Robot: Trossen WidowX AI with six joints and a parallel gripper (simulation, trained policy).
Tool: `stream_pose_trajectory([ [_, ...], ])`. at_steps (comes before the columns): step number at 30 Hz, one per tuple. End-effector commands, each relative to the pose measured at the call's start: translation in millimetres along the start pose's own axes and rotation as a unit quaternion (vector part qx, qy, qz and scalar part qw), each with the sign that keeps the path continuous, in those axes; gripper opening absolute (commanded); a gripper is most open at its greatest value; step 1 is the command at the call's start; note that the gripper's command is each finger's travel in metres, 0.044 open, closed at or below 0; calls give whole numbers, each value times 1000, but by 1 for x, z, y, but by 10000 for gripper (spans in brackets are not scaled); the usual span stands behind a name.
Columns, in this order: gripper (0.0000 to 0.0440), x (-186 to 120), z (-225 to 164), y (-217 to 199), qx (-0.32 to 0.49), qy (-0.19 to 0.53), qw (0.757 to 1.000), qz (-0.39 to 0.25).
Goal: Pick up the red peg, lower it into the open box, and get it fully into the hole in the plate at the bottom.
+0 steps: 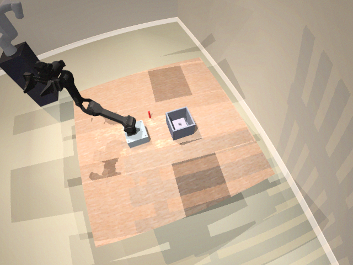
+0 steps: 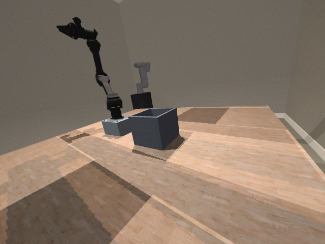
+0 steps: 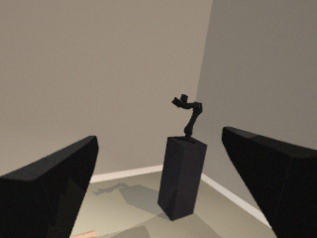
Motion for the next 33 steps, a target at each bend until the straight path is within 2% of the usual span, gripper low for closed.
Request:
stream_pose_trajectory([
  [1,422,-1,0,0,-8,0,1000,-2],
  [3,440,-4,3,0,-22,-3,1000,-9],
  [19,440,-49,23,-1,-59,-23,993,-96],
  [33,440,-84,34,10,-96,-38,985,-142],
])
Point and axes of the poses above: the point midway between the two fingers, 35 mm back from their tips, its own x axis out along the fingers, its own y axis across the jaws, z = x × y, the point moved 1 cm from there along -x, back along the fingers, and after that the axes turned 15 degrees about -x, right-handed, at the moved point
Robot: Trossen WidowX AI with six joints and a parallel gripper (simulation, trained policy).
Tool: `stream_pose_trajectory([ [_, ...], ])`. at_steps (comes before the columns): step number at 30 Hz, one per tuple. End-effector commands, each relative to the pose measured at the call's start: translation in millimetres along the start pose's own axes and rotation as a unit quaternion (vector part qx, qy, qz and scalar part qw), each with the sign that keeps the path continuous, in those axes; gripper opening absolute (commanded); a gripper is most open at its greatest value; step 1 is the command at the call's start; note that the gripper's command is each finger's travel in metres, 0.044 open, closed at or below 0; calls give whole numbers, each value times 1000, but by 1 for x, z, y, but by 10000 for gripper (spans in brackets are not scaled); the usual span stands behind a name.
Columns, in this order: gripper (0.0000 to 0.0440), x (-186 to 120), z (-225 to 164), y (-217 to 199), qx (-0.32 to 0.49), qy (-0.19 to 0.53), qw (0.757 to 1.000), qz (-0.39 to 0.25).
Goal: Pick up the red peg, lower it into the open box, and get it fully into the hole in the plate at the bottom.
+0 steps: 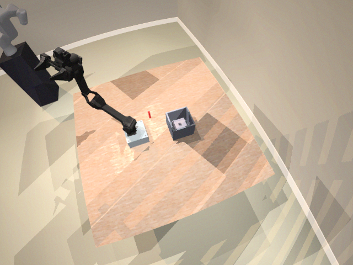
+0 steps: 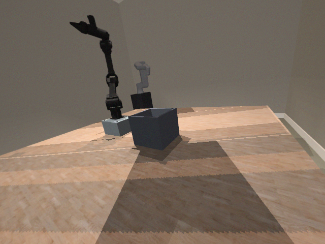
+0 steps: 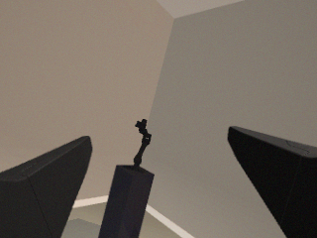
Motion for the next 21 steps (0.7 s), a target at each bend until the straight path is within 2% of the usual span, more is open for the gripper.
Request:
stream_pose_trajectory([
  [1,440,-10,-2,-1,-4,-5,1000,-10],
  [21,440,-50,14,24,-73,-19,997,-24],
])
Point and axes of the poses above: the point midway between the two fingers, 35 mm back from their tips, its own x axis out along the fingers, its own y axis across the jaws, z = x × y, the point moved 1 cm from there along -x, back along the fingers, and after that the axes turned 15 degrees about -x, right-handed, at the moved point
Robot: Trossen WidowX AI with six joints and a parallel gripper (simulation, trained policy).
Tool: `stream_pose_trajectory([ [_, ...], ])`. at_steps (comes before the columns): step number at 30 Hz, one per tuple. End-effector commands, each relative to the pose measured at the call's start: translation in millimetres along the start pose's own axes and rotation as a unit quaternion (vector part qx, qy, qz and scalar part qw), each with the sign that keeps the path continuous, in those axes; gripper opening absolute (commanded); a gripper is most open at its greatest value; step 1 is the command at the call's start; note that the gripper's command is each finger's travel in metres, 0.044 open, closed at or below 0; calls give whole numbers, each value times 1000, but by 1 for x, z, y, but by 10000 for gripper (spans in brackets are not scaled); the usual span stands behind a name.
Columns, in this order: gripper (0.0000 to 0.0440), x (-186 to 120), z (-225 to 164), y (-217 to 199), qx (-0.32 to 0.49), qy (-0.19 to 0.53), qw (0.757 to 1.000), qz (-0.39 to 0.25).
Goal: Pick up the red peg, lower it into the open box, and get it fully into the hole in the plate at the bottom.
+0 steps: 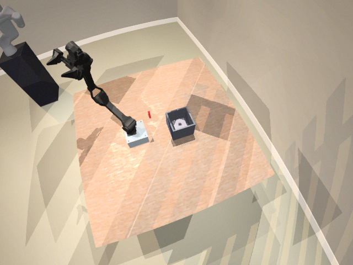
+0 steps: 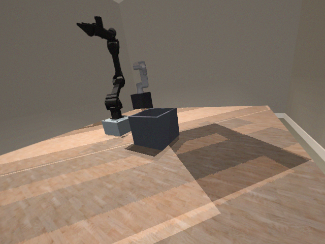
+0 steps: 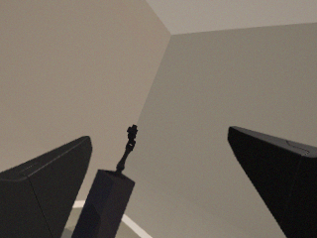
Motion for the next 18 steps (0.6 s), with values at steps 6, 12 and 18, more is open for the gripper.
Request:
stream_pose_trajectory([
  [6,440,-16,3,13,-23,-4,1000,4],
  [12,440,-23,7,25,-41,-5,999,14],
  [18,440,-29,12,40,-57,-5,998,27],
])
Point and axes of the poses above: the point midway between the two fingers, 35 mm back from their tips, its own x axis out along the fingers, its own y axis across the jaws, z = x × y, the point moved 1 cm from there along -x, back along the fingers, and after that the axes turned 15 degrees about -x, right-handed, at the moved point
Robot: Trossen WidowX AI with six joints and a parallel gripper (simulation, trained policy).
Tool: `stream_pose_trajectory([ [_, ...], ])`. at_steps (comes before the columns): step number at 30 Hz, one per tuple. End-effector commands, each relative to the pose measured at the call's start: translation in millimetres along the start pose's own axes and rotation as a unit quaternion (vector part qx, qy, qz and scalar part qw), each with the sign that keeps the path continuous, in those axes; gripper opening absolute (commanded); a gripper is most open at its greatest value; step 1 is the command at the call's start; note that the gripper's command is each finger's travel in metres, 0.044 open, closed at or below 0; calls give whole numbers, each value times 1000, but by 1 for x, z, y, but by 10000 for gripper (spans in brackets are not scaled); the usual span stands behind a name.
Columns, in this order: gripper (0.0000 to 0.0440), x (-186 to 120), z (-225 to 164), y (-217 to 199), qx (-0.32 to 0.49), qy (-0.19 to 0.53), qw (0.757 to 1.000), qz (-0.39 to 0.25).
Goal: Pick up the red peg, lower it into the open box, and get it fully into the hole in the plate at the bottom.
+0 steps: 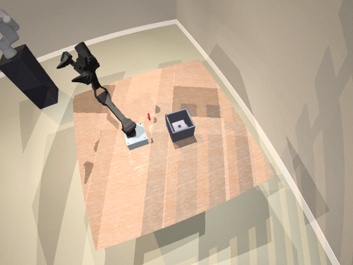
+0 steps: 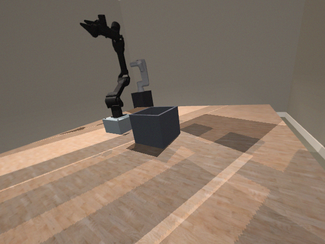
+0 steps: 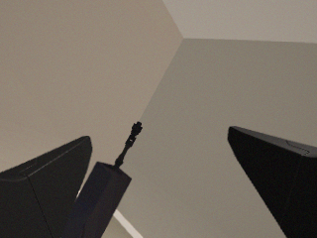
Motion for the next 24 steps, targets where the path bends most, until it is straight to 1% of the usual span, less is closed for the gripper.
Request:
stream_pose_trajectory([
  [1,440,-5,0,8,-4,-2,1000,7],
  [13,440,-6,14,44,-25,-3,999,46],
  [24,440,7,30,80,-24,-12,995,98],
])
Point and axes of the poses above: the point midway between the two fingers, 35 mm back from their tips, its own x axis out along the fingers, its own y axis across the jaws, z = x × y, the point moved 1 cm from there along -x, back along the fingers, and after that the axes turned 15 degrees about -x, right-handed, at the moved point
